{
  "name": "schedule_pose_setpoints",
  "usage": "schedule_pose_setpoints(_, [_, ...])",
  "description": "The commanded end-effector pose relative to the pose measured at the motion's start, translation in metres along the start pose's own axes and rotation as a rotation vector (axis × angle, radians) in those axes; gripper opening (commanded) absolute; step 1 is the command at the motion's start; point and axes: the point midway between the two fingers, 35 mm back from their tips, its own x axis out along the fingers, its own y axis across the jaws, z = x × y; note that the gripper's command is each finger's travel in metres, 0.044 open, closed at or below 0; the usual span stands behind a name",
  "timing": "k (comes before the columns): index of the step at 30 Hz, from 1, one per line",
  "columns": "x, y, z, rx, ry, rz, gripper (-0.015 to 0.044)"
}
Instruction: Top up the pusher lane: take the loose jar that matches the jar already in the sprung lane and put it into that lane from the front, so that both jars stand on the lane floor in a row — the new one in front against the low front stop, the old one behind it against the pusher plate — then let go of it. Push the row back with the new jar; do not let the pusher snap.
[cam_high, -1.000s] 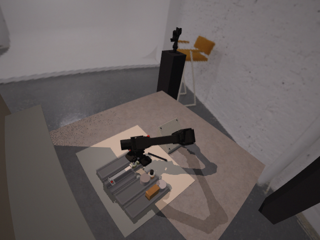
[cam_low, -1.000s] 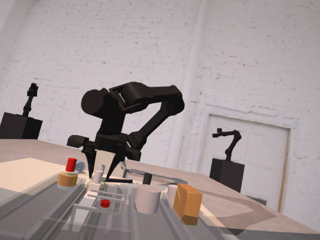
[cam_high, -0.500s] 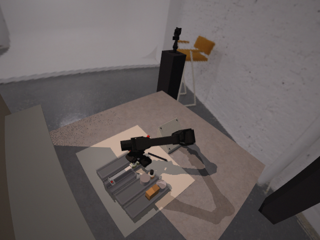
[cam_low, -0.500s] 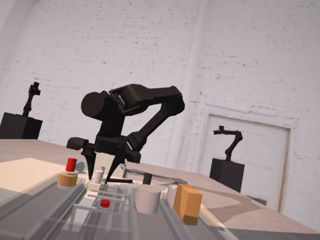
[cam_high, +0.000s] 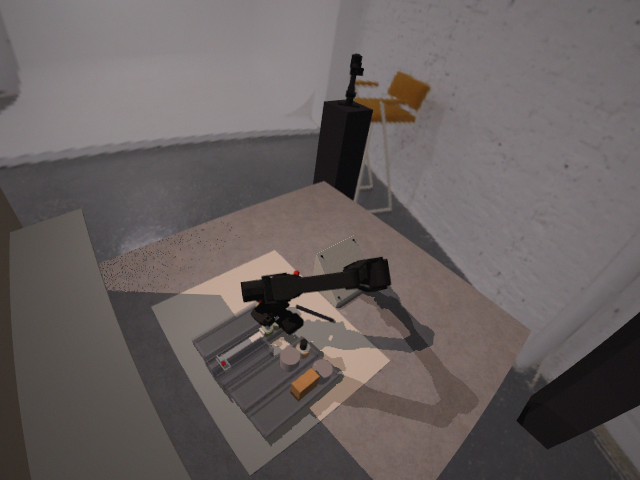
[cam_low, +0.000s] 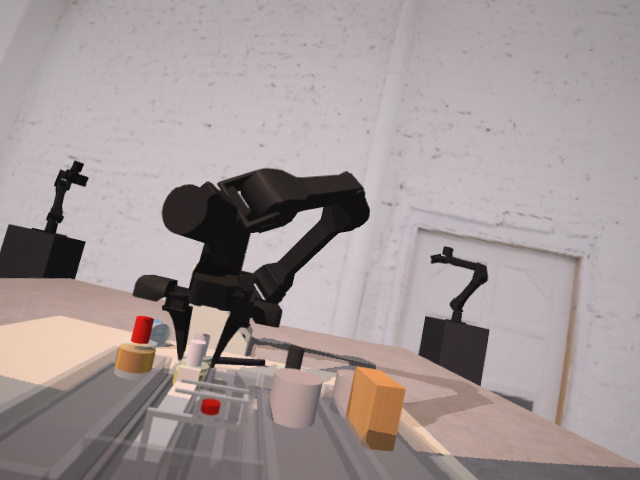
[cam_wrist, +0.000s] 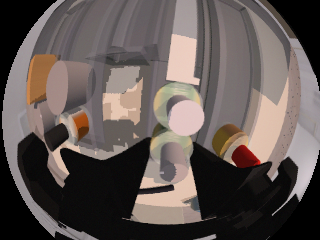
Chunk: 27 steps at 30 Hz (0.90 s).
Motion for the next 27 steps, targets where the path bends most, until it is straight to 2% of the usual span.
schedule_pose_setpoints(1, [0.0019, 0.0030, 0.0025, -0.005, -0.008, 0.011, 0.0000])
schedule_pose_setpoints(27, [0.0029, 0.0029, -0.0008, -0.005, -0.007, 0.011, 0.0000])
